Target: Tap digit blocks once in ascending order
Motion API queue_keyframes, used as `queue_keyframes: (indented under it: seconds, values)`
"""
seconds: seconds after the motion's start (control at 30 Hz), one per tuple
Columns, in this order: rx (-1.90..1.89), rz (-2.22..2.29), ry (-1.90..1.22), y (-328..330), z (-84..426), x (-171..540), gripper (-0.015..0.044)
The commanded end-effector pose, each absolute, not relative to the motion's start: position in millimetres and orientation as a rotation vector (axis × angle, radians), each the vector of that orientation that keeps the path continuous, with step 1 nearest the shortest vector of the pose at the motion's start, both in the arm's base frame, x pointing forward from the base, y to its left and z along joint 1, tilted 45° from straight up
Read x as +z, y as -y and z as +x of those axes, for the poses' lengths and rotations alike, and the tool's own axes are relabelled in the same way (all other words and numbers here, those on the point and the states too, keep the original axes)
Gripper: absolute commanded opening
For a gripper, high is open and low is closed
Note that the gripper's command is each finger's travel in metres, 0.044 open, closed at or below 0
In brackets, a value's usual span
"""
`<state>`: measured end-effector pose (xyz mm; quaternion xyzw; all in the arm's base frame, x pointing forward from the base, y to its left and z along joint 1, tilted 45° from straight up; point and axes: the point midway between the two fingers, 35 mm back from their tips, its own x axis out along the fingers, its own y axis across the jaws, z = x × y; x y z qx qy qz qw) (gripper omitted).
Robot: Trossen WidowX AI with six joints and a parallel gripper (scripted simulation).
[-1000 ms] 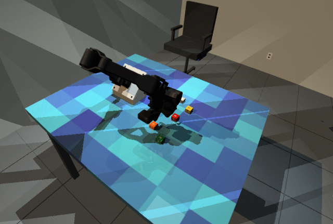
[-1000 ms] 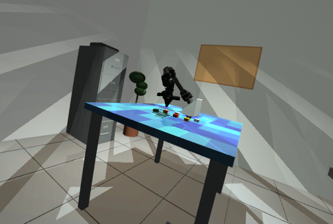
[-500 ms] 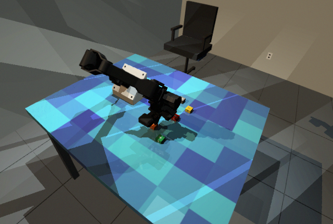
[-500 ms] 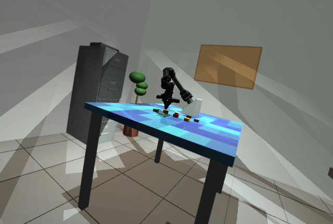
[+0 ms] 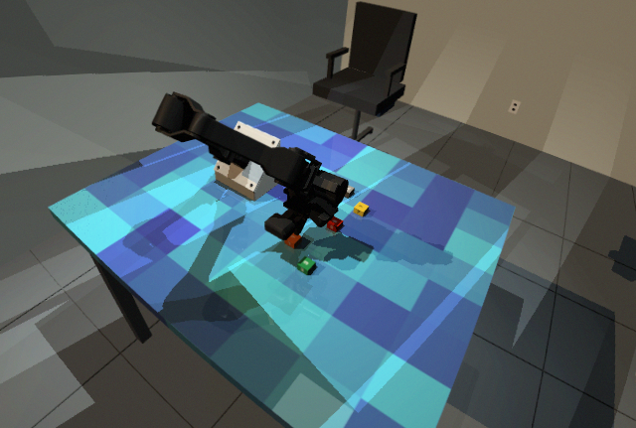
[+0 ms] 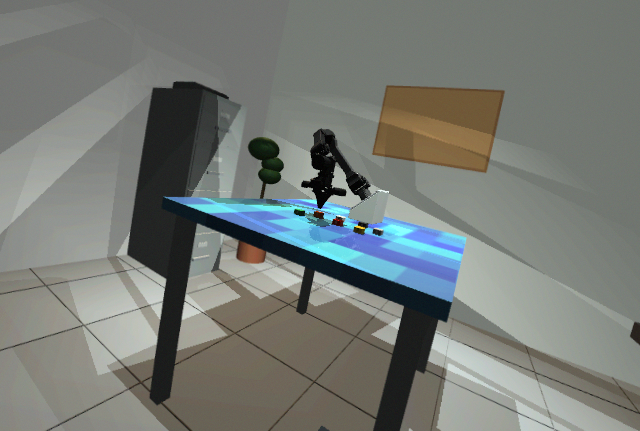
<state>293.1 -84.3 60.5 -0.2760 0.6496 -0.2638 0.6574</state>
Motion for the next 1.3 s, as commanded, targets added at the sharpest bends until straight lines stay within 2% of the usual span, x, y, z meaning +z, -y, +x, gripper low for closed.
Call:
queue_keyframes:
  seconds: [0.0, 0.23, 0.4, 0.67, 0.8, 0.97, 1.27]
  values:
    - [-0.601, -0.621, -1.460, 79, 294, 68, 0.0020]
    - [-0.598, -0.619, -1.462, 23, 293, 123, 0.0020]
    - [-0.599, -0.619, -1.462, 22, 294, 126, 0.0020]
    - [-0.601, -0.619, -1.458, 53, 355, 160, 0.0020]
    - [-0.600, -0.618, -1.458, 61, 358, 153, 0.0020]
    - [-0.603, -0.620, -1.456, 109, 359, 106, 0.0020]
    - [-0.604, -0.621, -1.456, 114, 359, 101, 0.0020]
